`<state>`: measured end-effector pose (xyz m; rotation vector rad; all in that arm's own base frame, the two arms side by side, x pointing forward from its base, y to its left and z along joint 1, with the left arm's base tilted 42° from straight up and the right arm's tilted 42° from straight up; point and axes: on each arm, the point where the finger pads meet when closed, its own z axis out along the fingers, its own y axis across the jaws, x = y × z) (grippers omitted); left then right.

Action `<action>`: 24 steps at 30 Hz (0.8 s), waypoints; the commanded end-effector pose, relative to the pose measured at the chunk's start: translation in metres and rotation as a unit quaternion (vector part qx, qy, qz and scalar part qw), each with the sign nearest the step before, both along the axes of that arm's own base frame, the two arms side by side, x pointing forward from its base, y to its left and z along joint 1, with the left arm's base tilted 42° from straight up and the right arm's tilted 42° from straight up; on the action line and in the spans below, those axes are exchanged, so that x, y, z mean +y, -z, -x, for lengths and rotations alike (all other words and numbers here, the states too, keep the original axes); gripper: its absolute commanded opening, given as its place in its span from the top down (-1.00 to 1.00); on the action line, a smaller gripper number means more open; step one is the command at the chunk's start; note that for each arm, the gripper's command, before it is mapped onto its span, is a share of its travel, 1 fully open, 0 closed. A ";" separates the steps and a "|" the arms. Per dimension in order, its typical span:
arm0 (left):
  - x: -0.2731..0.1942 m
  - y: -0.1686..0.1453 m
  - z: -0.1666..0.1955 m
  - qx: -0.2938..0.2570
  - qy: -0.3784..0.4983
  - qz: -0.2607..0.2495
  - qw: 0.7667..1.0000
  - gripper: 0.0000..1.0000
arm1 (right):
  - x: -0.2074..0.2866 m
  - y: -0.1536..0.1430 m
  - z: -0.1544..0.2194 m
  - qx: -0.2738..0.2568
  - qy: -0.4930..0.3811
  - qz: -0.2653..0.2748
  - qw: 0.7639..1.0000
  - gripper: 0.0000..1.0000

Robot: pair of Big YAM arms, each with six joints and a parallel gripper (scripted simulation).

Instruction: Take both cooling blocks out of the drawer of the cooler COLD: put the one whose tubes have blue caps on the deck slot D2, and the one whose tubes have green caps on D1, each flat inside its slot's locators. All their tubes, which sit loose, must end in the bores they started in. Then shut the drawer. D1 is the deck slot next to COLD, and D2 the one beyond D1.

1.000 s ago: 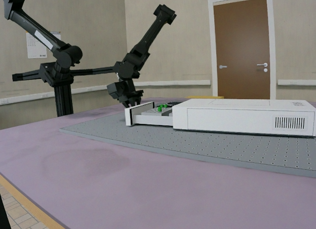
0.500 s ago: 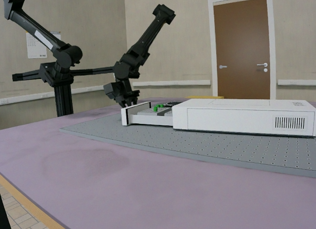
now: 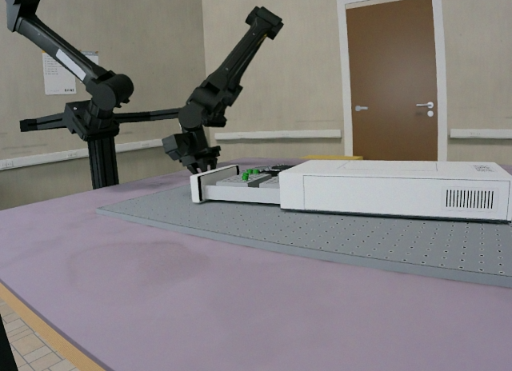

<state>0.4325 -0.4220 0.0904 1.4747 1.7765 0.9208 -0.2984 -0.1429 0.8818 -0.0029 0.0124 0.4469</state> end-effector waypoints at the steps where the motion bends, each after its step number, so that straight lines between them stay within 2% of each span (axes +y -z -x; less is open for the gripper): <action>1: -0.013 0.008 0.013 -0.004 0.009 0.005 1.000 1.00 | -0.006 -0.001 0.010 -0.008 0.000 -0.003 1.000 1.00; 14: -0.015 0.017 0.023 -0.004 0.009 0.005 1.000 1.00 | -0.006 -0.001 0.010 -0.008 0.000 -0.003 1.000 1.00; 19: -0.014 0.007 0.015 -0.009 0.005 0.012 1.000 1.00 | -0.006 -0.001 0.010 -0.008 0.000 -0.003 1.000 1.00; 24: -0.016 0.015 0.023 -0.006 0.008 0.008 1.000 1.00 | -0.006 -0.001 0.010 -0.008 0.000 -0.003 1.000 1.00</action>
